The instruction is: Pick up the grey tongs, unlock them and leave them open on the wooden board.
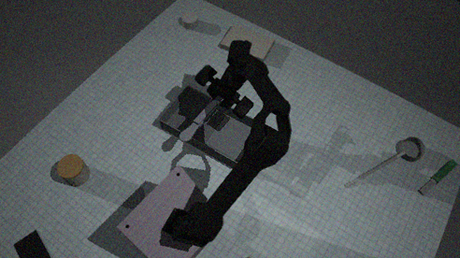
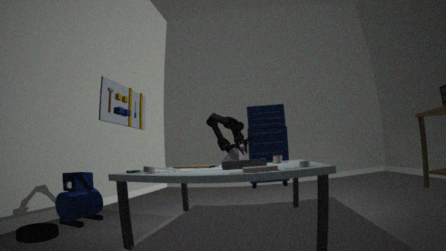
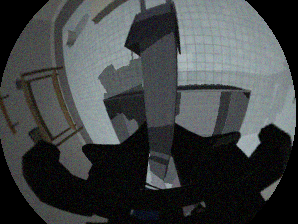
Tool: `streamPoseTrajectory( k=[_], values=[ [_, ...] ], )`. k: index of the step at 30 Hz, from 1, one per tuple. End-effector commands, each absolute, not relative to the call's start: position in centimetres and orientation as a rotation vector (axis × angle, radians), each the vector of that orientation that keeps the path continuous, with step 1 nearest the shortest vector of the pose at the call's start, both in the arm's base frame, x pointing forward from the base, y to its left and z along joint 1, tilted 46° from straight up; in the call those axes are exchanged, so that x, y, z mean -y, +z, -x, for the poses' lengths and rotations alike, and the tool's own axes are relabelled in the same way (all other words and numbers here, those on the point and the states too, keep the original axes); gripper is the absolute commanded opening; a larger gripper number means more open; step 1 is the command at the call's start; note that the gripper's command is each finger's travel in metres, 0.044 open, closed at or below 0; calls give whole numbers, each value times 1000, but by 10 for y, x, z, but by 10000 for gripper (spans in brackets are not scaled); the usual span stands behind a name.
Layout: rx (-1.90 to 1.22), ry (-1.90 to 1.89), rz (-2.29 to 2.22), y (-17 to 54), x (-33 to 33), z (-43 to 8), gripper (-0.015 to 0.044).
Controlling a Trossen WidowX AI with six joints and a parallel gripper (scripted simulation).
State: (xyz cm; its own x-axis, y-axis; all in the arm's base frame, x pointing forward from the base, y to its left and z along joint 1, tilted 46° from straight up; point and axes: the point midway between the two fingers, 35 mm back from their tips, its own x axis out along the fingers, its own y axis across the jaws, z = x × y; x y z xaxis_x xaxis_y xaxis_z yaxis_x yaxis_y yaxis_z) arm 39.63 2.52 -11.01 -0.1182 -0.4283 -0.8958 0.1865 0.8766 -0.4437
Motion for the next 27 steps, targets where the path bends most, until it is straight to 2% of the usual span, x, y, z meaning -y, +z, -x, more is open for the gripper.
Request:
streamPoseTrajectory(
  k=[1, 15, 27],
  values=[
    [-1616, -560, 271, -109, -27, -398, -150],
    [-1646, -642, 562, -106, -28, -400, -150],
    [-1649, -651, 556, -102, -22, -400, -150]
  ],
)
